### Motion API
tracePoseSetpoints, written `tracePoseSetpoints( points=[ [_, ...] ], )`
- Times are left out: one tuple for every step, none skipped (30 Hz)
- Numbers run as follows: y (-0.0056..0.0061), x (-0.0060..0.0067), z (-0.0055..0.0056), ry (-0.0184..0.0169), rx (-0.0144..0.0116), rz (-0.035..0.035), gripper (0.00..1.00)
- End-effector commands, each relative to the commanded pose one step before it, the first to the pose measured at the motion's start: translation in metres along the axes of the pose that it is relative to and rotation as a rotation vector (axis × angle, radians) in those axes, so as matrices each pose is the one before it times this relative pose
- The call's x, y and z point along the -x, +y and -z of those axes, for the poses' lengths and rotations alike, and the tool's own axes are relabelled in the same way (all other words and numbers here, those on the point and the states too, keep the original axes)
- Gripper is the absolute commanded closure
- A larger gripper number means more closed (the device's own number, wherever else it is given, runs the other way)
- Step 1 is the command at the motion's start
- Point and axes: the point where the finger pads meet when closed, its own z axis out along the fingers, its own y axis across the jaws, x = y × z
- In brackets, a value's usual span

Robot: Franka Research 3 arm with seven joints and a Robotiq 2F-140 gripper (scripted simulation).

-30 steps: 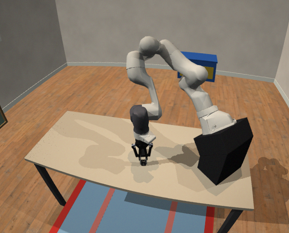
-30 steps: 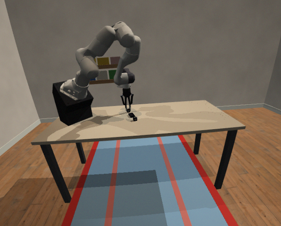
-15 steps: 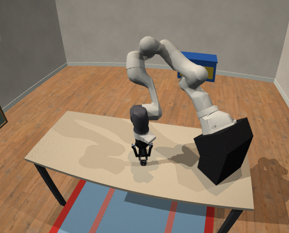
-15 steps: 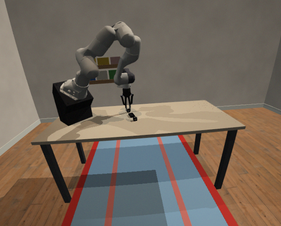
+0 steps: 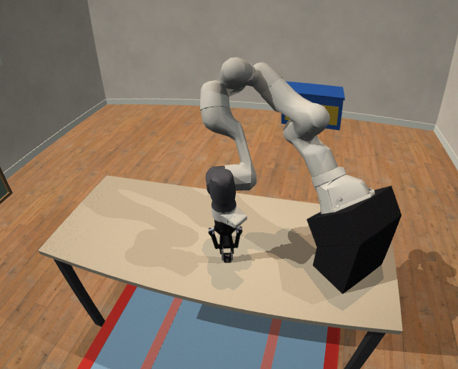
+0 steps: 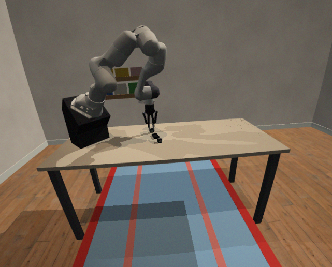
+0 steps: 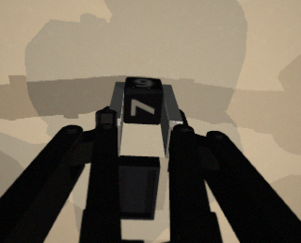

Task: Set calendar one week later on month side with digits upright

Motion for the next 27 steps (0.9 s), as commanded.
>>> tracePoseSetpoints(
  points=[
    [0.00016, -0.00105, -0.00033, 0.00299, 0.00049, -0.00353, 0.84],
    [0.0, 0.0, 0.0, 0.0, 0.0, 0.0, 0.84],
    [0.0, 0.0, -0.00004, 0.0, 0.0, 0.0, 0.84],
    [0.0, 0.0, -0.00006, 0.0, 0.0, 0.0, 0.84],
    [0.0, 0.0, -0.0001, 0.0, 0.0, 0.0, 0.84],
    [0.0, 0.0, -0.00013, 0.0, 0.0, 0.0, 0.84],
    [0.0, 0.0, -0.00016, 0.0, 0.0, 0.0, 0.84],
    [0.0, 0.0, -0.00019, 0.0, 0.0, 0.0, 0.84],
    [0.0, 0.0, -0.00022, 0.0, 0.0, 0.0, 0.84],
    [0.0, 0.0, -0.00024, 0.0, 0.0, 0.0, 0.84],
    [0.0, 0.0, -0.00025, 0.0, 0.0, 0.0, 0.84],
    [0.0, 0.0, -0.00026, 0.0, 0.0, 0.0, 0.84],
    [0.0, 0.0, -0.00026, 0.0, 0.0, 0.0, 0.84],
    [0.0, 0.0, -0.00025, 0.0, 0.0, 0.0, 0.84],
    [0.0, 0.0, -0.00024, 0.0, 0.0, 0.0, 0.84],
    [0.0, 0.0, -0.00022, 0.0, 0.0, 0.0, 0.84],
    [0.0, 0.0, -0.00019, 0.0, 0.0, 0.0, 0.84],
    [0.0, 0.0, 0.0, 0.0, 0.0, 0.0, 0.84],
    [0.0, 0.0, 0.0, 0.0, 0.0, 0.0, 0.84],
    [0.0, 0.0, -0.00016, 0.0, 0.0, 0.0, 0.84],
    [0.0, 0.0, -0.00013, 0.0, 0.0, 0.0, 0.84],
    [0.0, 0.0, -0.0001, 0.0, 0.0, 0.0, 0.84],
    [0.0, 0.0, -0.00007, 0.0, 0.0, 0.0, 0.84],
    [0.0, 0.0, -0.00004, 0.0, 0.0, 0.0, 0.84],
    [0.0, 0.0, -0.00001, 0.0, 0.0, 0.0, 0.84],
    [0.0, 0.0, 0.0, 0.0, 0.0, 0.0, 0.84],
    [0.0, 0.0, 0.0, 0.0, 0.0, 0.0, 0.84]
  ],
)
